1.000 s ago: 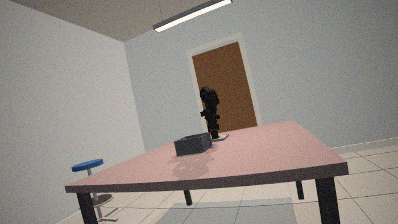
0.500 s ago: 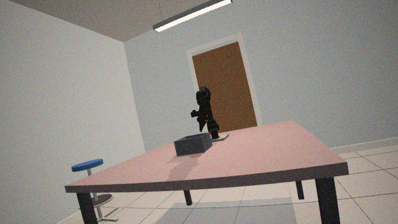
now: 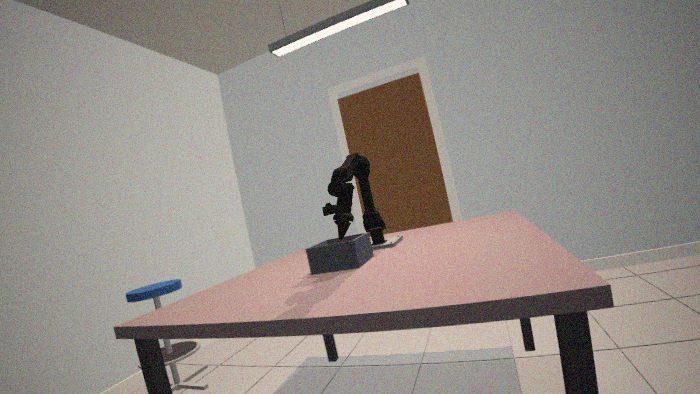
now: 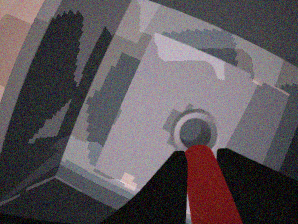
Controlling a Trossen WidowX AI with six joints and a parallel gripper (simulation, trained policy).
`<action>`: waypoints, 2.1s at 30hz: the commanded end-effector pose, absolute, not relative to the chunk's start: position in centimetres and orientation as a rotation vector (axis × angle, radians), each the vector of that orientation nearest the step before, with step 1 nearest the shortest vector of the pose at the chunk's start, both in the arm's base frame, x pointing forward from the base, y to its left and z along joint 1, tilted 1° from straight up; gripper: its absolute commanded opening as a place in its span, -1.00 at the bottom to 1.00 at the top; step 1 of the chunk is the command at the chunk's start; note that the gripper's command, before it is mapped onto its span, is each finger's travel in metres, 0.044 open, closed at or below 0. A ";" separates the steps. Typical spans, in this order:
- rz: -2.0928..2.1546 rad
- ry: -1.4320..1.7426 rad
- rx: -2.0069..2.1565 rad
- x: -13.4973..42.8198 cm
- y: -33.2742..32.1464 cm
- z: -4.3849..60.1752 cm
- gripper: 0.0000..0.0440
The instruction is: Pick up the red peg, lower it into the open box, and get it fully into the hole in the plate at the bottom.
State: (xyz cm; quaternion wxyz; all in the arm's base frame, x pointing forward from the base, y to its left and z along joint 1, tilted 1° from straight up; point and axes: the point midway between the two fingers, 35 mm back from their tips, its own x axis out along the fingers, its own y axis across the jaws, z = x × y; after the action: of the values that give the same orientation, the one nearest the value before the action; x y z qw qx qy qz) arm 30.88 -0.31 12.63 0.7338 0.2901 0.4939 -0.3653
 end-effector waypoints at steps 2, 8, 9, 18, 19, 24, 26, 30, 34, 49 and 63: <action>-0.785 1.136 0.612 30.9 -0.8 11.2 -0.98; -0.735 1.181 0.584 31.2 -1.3 9.7 -1.00; -0.726 1.188 0.579 31.3 -1.3 9.5 -1.00; -0.689 1.251 0.565 31.4 -1.8 8.2 -0.32; -0.683 1.258 0.554 31.4 -2.0 8.2 -0.31; -0.642 1.254 0.544 32.5 -2.3 9.1 -0.11; -0.633 1.256 0.544 33.0 -2.3 9.5 0.03; -0.616 1.264 0.552 34.0 -2.2 10.5 0.26; -0.596 1.278 0.569 34.9 -1.9 11.2 0.74; -0.465 1.293 0.619 38.9 0.3 15.0 1.00; -0.398 1.264 0.634 40.6 1.7 17.1 1.00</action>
State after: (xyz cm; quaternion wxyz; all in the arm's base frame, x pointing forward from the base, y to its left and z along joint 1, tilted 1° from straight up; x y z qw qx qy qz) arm 36.52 -1.65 13.74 0.6843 0.2552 0.6328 -0.2572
